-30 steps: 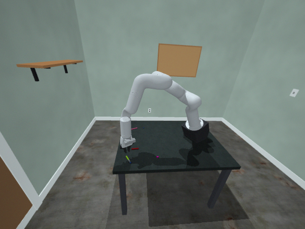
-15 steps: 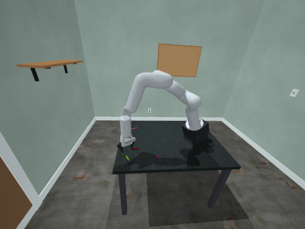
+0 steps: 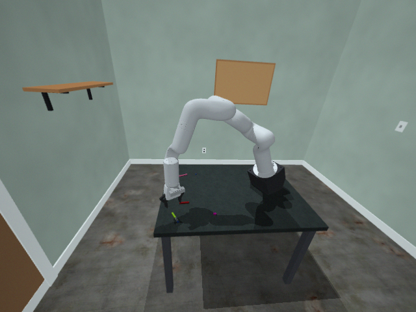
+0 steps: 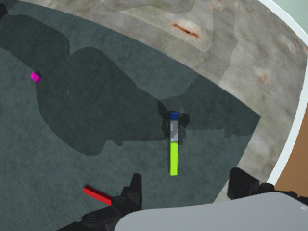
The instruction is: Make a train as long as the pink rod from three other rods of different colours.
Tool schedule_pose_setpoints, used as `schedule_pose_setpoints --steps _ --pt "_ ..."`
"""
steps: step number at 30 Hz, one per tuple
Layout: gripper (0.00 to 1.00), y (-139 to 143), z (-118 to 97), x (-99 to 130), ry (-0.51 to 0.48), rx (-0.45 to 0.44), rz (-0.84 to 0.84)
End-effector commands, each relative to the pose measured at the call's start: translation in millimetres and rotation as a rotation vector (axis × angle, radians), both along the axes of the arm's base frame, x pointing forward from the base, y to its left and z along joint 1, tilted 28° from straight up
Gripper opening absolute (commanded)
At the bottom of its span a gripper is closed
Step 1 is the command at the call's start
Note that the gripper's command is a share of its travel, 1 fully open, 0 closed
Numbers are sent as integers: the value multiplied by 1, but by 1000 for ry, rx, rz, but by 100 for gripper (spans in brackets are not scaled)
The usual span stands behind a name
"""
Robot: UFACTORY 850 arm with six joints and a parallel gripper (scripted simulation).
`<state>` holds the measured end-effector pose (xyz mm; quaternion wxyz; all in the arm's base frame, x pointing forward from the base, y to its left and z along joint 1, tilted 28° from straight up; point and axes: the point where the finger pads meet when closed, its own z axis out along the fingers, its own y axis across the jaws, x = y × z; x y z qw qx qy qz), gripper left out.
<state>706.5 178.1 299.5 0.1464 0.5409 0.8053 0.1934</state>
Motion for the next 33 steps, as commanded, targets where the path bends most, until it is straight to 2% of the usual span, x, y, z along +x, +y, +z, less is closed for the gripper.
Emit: schedule_pose_setpoints --steps 1,6,13,15,22,33 --pt "100 0 3 0 -2 0 0" --pt "100 -2 13 -5 -2 0 0" --pt "100 -7 43 -21 -2 0 0" --pt "100 -7 43 -21 -2 0 0" --pt "100 -12 71 -35 -2 0 0" --pt "100 -13 77 -38 -2 0 0"
